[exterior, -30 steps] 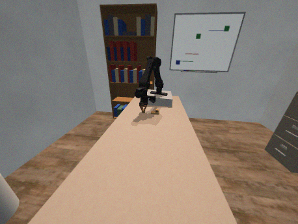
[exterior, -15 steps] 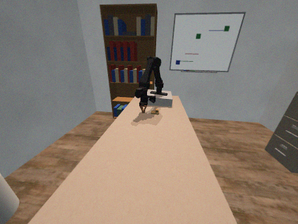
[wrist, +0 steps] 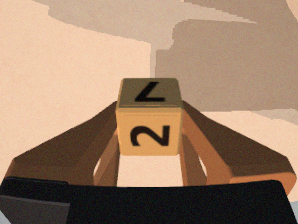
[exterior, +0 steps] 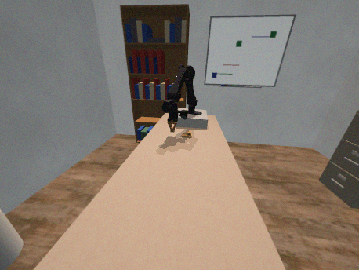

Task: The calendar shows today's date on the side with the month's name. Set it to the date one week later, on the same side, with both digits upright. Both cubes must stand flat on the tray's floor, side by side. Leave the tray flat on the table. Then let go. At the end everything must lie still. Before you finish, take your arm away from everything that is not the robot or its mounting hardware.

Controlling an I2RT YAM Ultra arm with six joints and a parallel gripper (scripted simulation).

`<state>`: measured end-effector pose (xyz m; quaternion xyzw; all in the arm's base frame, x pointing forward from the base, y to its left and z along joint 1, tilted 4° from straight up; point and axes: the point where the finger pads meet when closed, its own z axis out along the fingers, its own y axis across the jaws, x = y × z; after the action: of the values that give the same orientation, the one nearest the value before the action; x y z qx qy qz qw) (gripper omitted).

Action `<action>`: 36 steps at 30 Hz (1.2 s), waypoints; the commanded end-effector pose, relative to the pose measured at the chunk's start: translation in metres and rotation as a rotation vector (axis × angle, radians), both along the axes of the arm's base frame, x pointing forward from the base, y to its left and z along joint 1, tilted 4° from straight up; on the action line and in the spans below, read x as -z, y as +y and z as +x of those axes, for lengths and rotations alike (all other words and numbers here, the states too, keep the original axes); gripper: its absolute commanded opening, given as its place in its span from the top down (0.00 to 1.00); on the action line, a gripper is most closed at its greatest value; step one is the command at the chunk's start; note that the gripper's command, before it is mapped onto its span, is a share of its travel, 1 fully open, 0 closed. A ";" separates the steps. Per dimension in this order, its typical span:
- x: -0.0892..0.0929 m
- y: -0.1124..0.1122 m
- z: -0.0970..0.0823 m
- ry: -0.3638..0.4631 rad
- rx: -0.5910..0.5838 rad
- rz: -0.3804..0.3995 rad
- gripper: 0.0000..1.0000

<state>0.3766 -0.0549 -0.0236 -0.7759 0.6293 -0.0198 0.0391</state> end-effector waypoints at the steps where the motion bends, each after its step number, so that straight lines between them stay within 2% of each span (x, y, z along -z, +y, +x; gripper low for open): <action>1: -0.017 0.001 -0.004 0.015 -0.001 0.009 0.74; 5: -0.045 0.000 -0.006 0.015 -0.001 0.009 0.74; 9: -0.062 -0.001 -0.007 0.015 -0.001 0.008 0.74; 22: -0.066 0.000 -0.008 0.015 -0.001 0.009 0.74; 24: -0.069 0.018 -0.010 0.015 0.000 0.009 0.74; 27: -0.076 0.070 -0.022 0.015 0.002 0.011 0.74; 28: -0.076 0.070 -0.022 0.015 0.002 0.011 0.74; 30: -0.079 0.086 -0.028 0.015 0.003 0.012 0.74; 36: -0.079 0.087 -0.028 0.015 0.004 0.012 0.74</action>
<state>0.3469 0.0367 0.0518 -0.7870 0.6158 -0.0067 0.0360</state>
